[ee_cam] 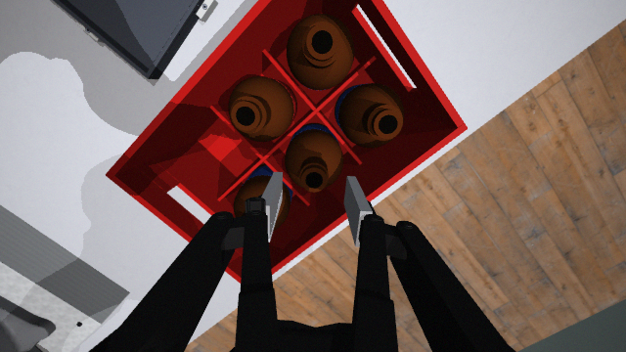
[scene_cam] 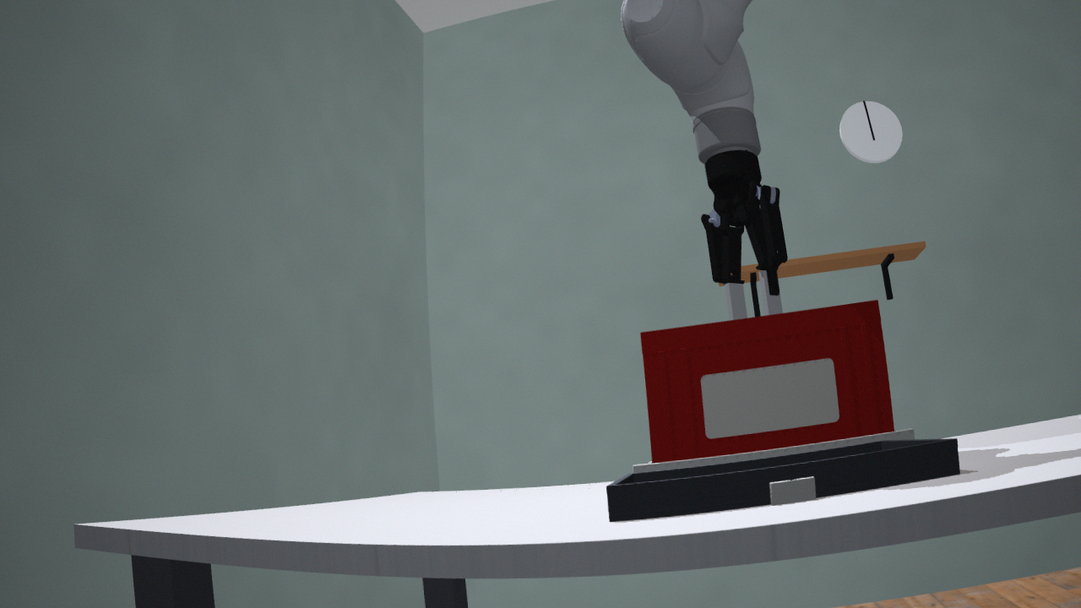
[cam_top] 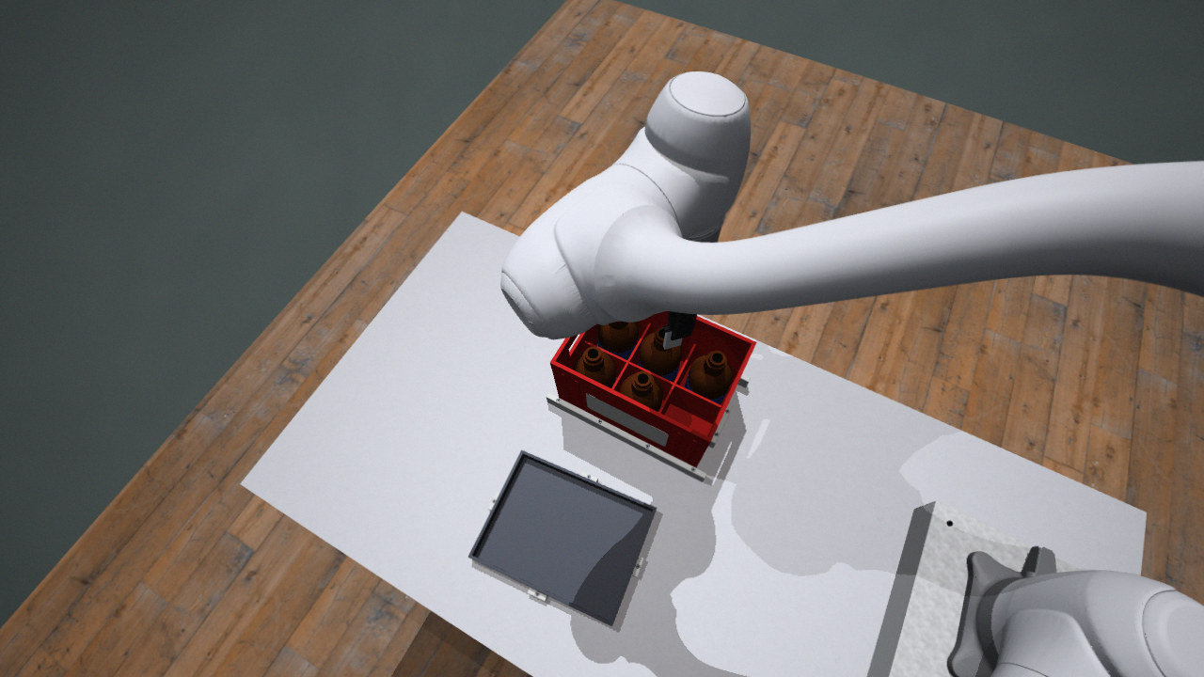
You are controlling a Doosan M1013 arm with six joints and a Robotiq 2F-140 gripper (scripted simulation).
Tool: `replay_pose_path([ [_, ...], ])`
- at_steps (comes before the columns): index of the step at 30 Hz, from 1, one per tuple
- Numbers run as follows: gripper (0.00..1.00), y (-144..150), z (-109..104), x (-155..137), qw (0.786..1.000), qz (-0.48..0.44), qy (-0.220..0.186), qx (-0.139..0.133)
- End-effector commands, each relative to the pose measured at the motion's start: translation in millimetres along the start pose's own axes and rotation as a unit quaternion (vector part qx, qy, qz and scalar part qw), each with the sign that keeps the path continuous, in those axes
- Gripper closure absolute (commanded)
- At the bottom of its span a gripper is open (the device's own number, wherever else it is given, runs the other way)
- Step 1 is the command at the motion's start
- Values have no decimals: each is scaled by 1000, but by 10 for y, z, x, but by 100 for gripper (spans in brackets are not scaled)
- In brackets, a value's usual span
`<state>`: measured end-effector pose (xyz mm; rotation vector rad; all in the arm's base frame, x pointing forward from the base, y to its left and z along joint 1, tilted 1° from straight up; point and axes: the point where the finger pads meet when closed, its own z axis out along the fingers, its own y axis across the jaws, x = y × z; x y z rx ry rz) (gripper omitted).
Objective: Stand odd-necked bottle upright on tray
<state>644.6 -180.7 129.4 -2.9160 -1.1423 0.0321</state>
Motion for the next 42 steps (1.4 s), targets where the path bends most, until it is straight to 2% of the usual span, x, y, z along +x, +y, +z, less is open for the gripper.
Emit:
replay_pose_path([
  [1,62,0,-39,0,1000,0,0,0],
  [13,62,0,-383,0,1000,0,0,0],
  [25,62,0,-448,0,1000,0,0,0],
  [26,100,0,-448,0,1000,0,0,0],
  [42,100,0,-448,0,1000,0,0,0],
])
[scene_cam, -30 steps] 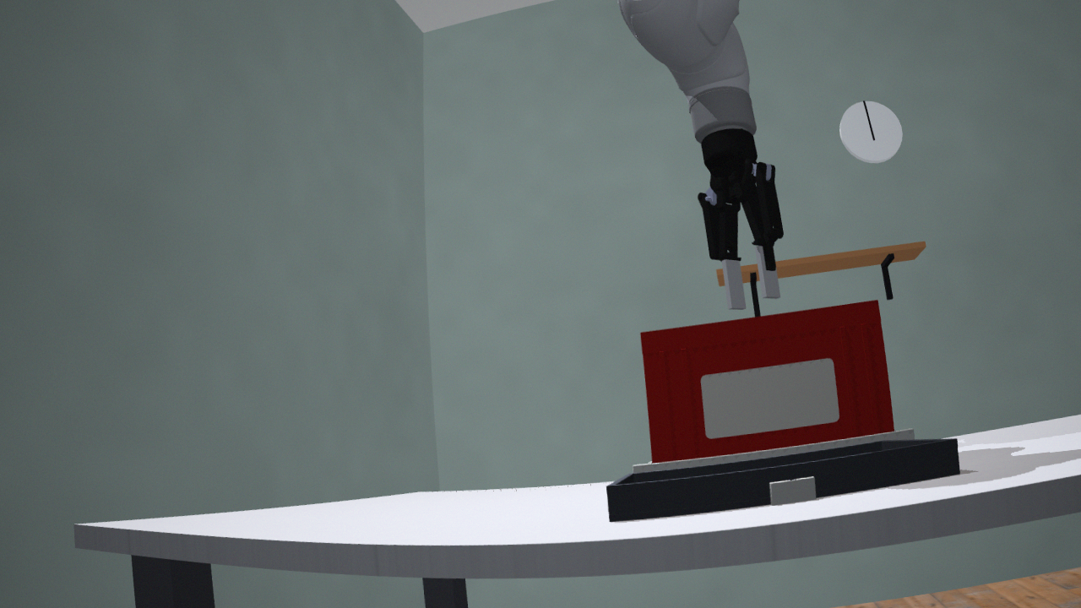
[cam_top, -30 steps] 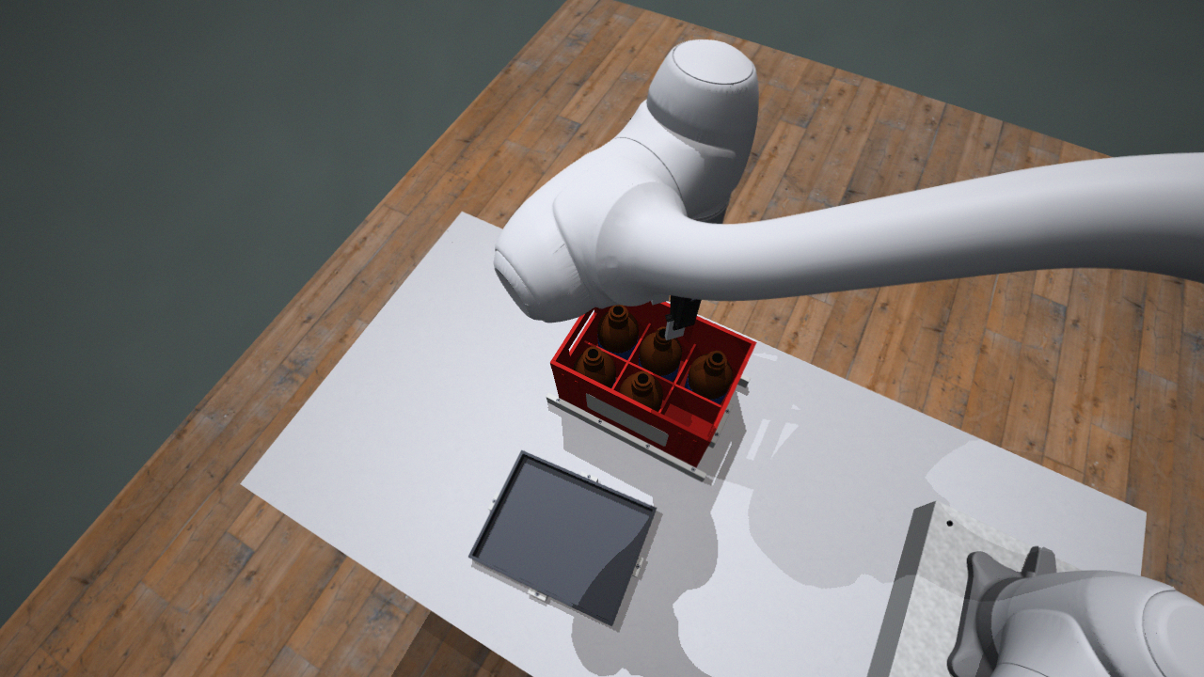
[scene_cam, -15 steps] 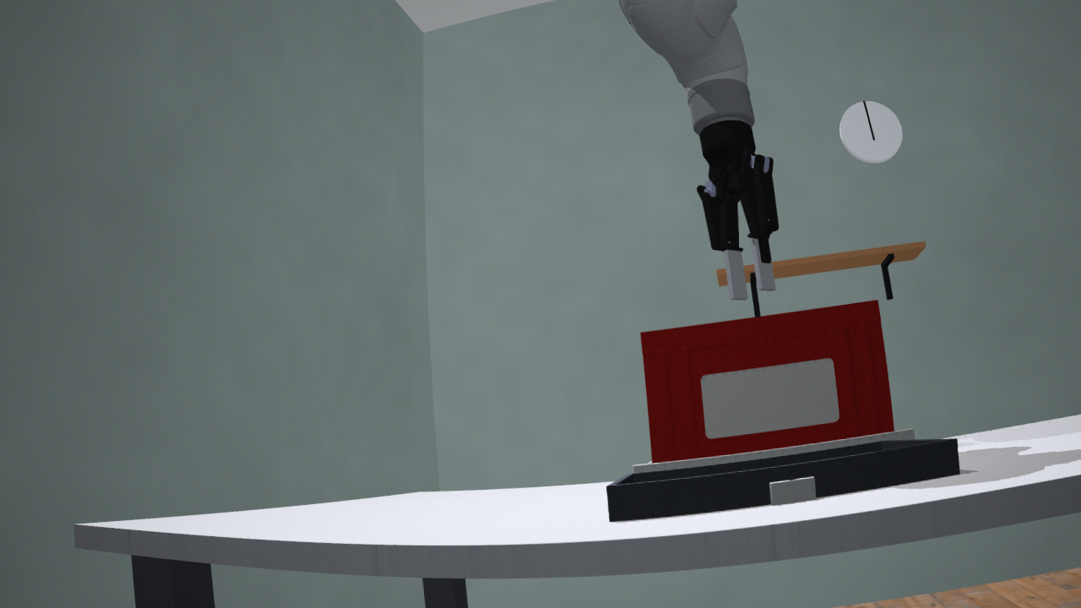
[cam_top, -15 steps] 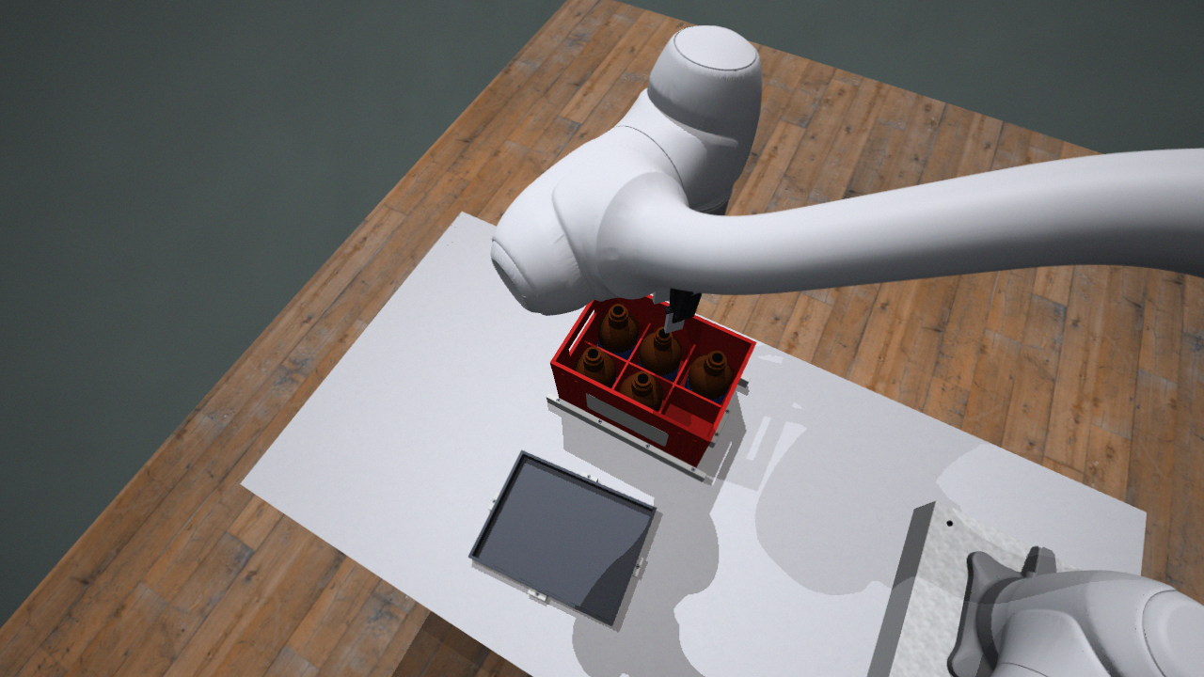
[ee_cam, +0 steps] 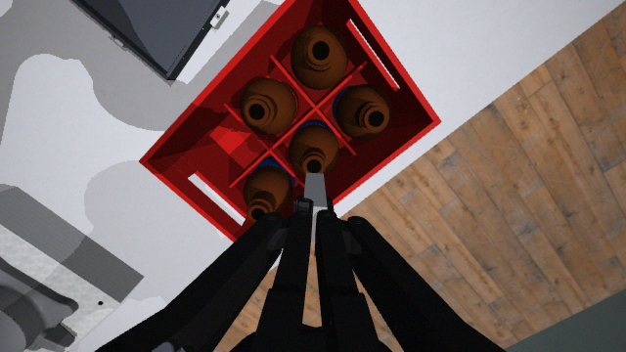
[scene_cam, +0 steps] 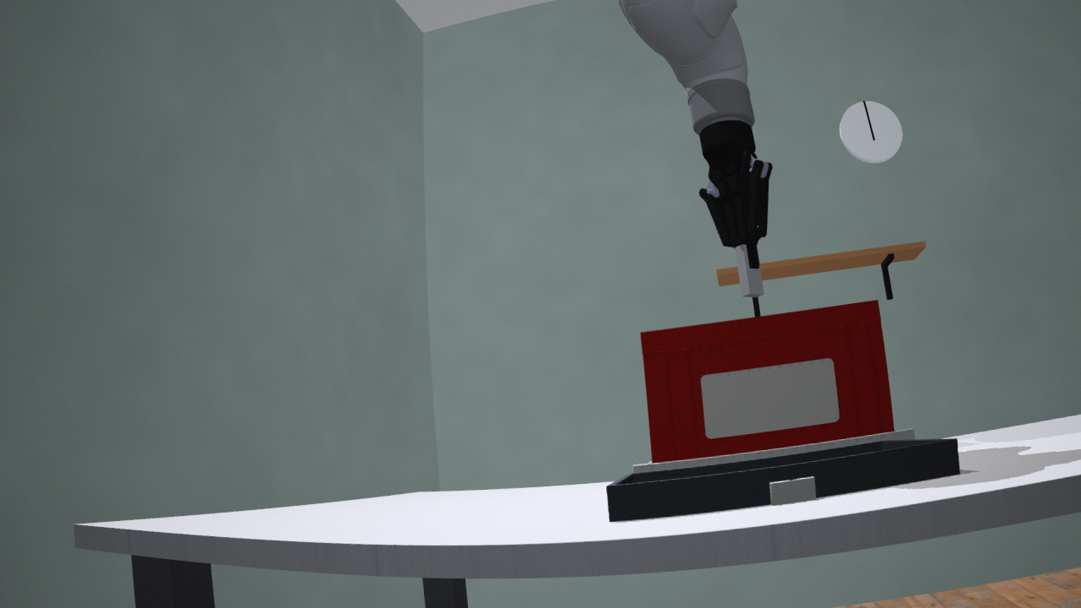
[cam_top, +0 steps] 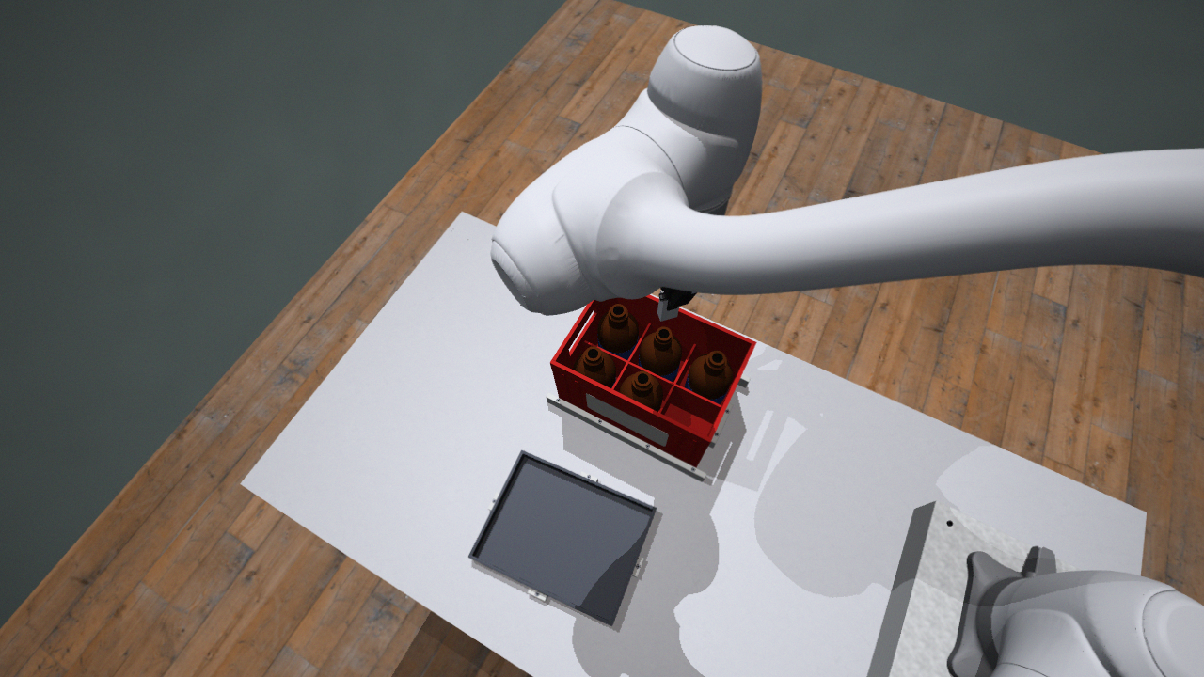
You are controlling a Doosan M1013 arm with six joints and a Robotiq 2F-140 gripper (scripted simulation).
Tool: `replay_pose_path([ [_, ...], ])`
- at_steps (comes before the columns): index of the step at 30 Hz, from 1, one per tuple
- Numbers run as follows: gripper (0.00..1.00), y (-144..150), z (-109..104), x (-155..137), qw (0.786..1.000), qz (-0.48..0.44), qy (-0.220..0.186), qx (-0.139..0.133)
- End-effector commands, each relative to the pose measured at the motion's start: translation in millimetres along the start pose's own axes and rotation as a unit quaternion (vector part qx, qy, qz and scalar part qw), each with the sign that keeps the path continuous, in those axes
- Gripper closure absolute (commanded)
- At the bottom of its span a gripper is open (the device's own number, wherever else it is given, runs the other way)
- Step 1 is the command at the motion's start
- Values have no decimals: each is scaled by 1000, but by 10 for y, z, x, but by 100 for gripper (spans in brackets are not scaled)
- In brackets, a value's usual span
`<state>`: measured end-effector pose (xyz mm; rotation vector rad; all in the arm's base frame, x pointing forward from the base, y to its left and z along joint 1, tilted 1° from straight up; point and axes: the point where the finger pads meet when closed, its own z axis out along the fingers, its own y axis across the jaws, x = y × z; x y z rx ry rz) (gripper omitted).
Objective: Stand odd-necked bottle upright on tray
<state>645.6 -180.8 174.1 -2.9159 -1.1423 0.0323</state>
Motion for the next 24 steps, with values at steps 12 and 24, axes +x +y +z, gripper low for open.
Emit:
replay_pose_path([
  [12,100,0,-1,0,1000,0,0,0],
  [24,100,-518,-2,470,1000,0,0,0],
])
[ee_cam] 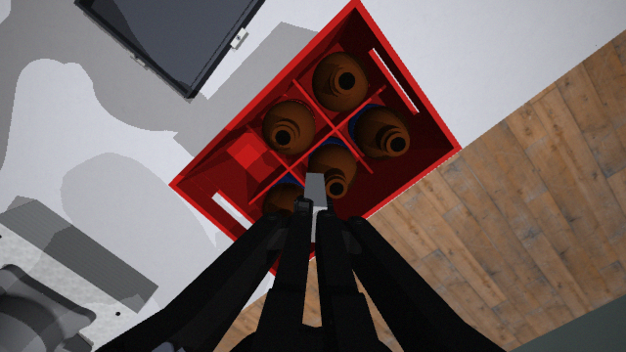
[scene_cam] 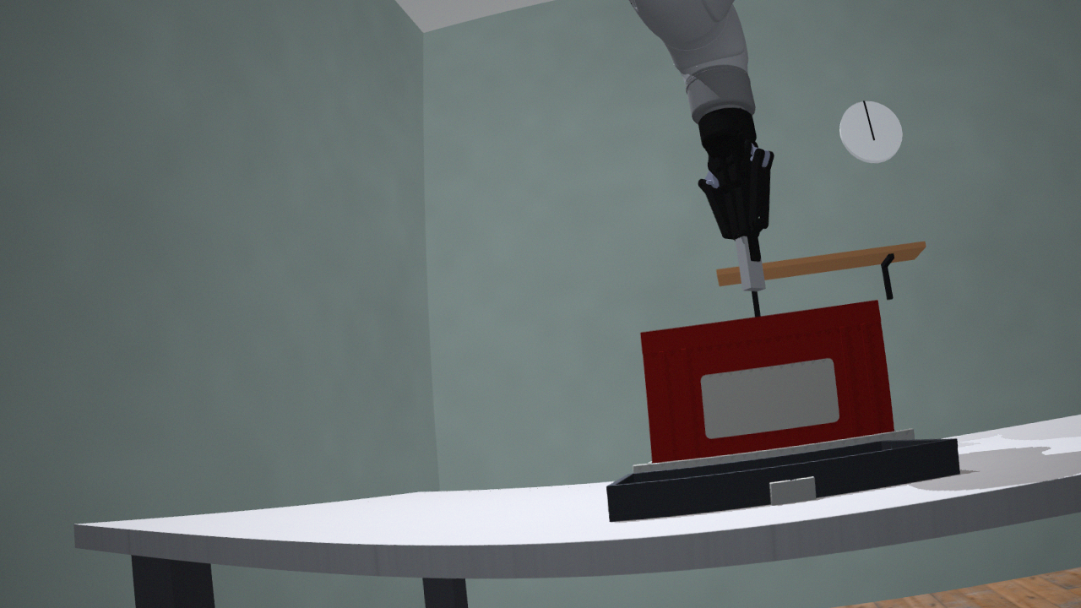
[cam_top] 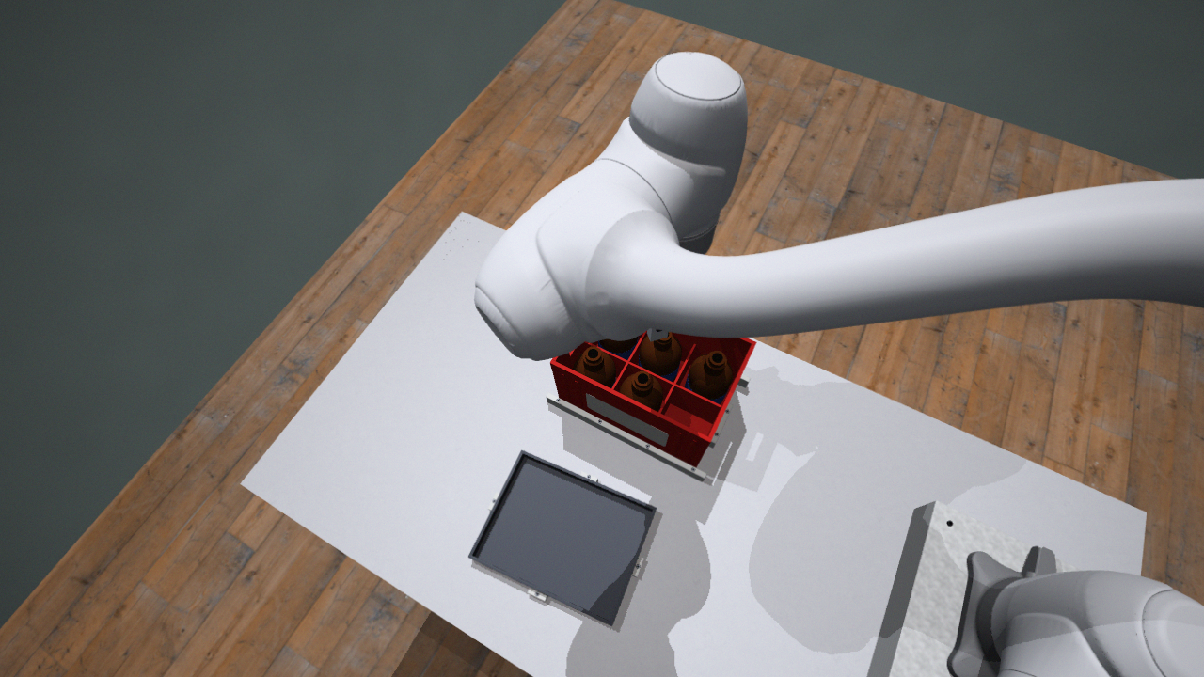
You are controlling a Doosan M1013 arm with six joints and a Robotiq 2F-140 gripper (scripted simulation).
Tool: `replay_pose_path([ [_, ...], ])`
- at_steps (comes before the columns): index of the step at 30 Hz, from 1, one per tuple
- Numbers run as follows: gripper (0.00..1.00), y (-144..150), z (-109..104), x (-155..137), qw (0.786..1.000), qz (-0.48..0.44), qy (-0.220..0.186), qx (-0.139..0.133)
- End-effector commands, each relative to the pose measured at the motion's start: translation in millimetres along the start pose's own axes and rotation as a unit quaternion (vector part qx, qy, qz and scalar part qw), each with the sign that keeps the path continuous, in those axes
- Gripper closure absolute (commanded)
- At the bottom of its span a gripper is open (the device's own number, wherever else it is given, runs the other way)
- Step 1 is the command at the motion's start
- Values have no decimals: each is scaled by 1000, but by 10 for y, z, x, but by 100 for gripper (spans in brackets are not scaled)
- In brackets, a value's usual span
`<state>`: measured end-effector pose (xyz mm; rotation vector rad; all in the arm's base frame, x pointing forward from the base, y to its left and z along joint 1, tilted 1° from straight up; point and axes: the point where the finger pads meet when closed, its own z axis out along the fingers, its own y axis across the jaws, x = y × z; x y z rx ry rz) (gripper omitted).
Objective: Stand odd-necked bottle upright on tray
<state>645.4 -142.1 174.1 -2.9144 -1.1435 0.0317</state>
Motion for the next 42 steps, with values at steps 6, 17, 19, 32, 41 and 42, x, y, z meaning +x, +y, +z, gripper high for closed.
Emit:
replay_pose_path([
  [6,100,-366,-1,314,1000,1,0,0],
  [17,62,-366,-1,314,1000,1,0,0],
  [19,62,-366,-1,314,1000,1,0,0],
  [32,62,-366,-1,314,1000,1,0,0],
  [41,62,-366,-1,314,1000,1,0,0],
  [42,62,-366,-1,314,1000,1,0,0],
])
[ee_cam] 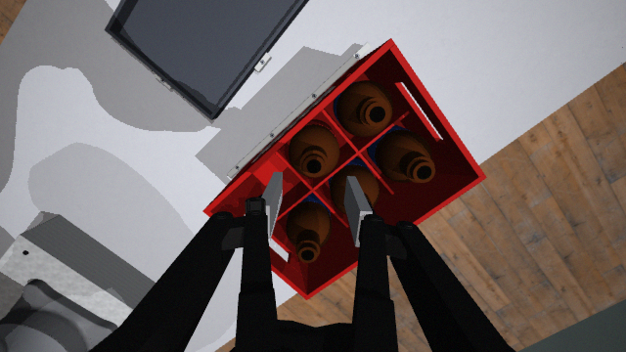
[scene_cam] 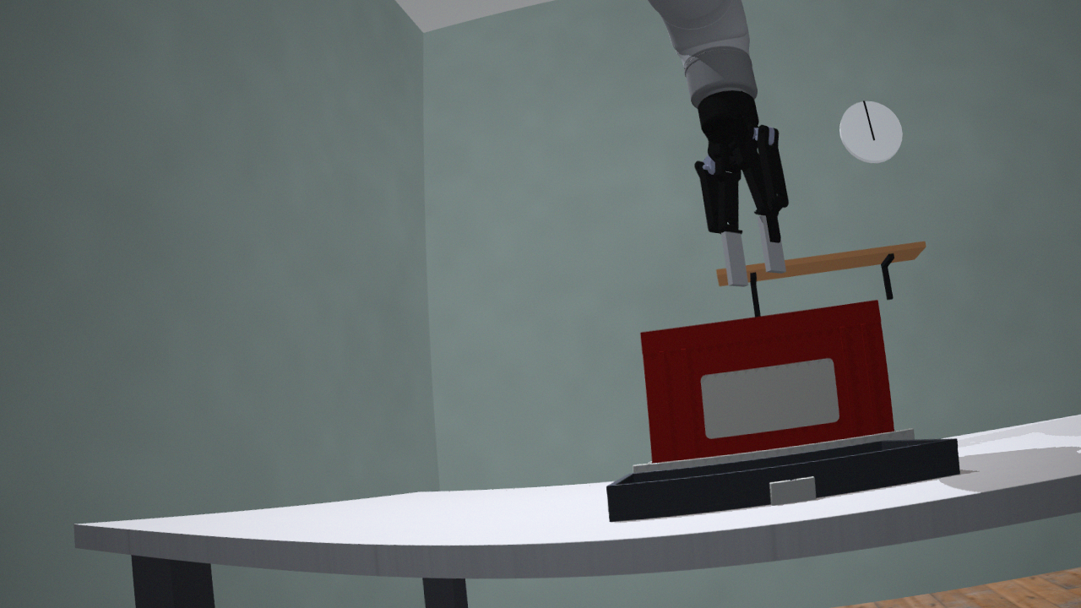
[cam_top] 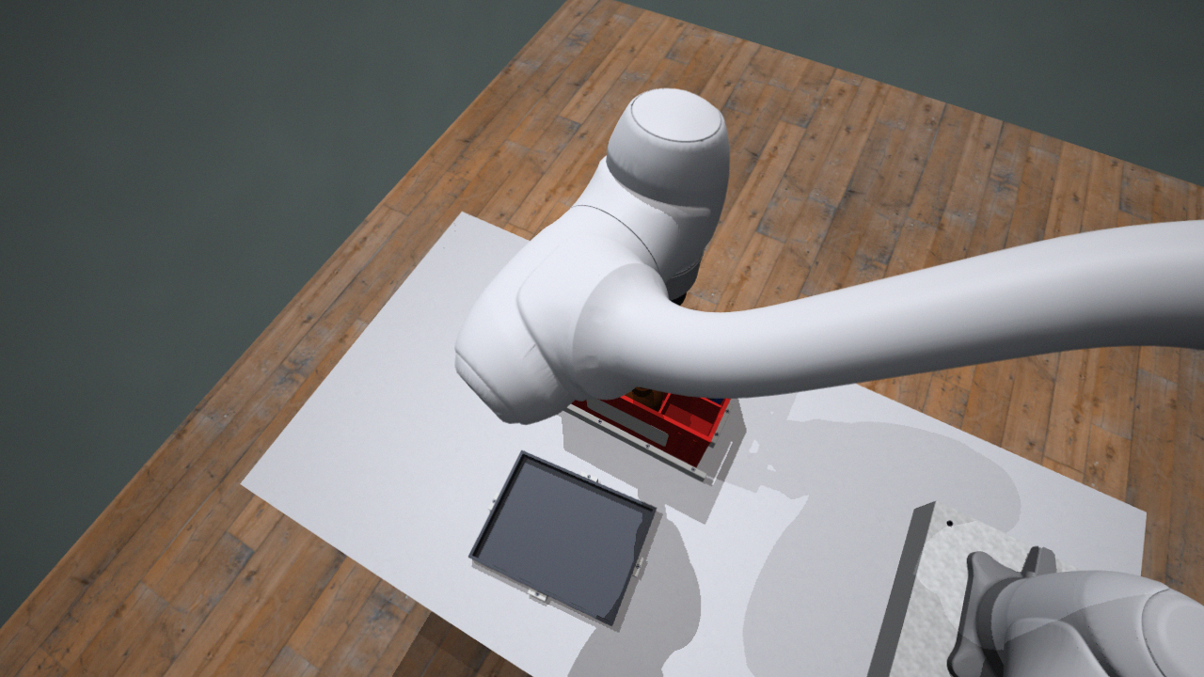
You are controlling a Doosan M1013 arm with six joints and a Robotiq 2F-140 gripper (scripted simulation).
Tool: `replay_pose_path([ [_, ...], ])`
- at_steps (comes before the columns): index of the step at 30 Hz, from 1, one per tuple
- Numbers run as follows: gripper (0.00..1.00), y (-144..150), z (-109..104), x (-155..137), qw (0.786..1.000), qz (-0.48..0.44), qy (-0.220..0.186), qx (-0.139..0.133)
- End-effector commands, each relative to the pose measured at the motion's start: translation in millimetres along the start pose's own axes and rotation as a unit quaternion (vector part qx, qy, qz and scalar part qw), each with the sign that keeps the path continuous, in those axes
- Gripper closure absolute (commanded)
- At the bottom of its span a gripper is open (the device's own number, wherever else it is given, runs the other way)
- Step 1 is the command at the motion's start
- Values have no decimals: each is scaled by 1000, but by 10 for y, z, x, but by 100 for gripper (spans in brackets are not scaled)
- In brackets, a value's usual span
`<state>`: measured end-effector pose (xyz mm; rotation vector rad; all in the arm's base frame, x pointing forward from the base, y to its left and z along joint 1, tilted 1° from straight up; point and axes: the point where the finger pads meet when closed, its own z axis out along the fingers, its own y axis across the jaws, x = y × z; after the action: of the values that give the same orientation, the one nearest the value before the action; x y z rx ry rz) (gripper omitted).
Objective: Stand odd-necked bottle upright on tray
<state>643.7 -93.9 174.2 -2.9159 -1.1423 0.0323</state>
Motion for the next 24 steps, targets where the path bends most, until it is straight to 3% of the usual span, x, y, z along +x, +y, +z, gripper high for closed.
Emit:
replay_pose_path([
  [1,62,0,-1,0,1000,0,0,0],
  [24,62,0,139,0,1000,0,0,0],
])
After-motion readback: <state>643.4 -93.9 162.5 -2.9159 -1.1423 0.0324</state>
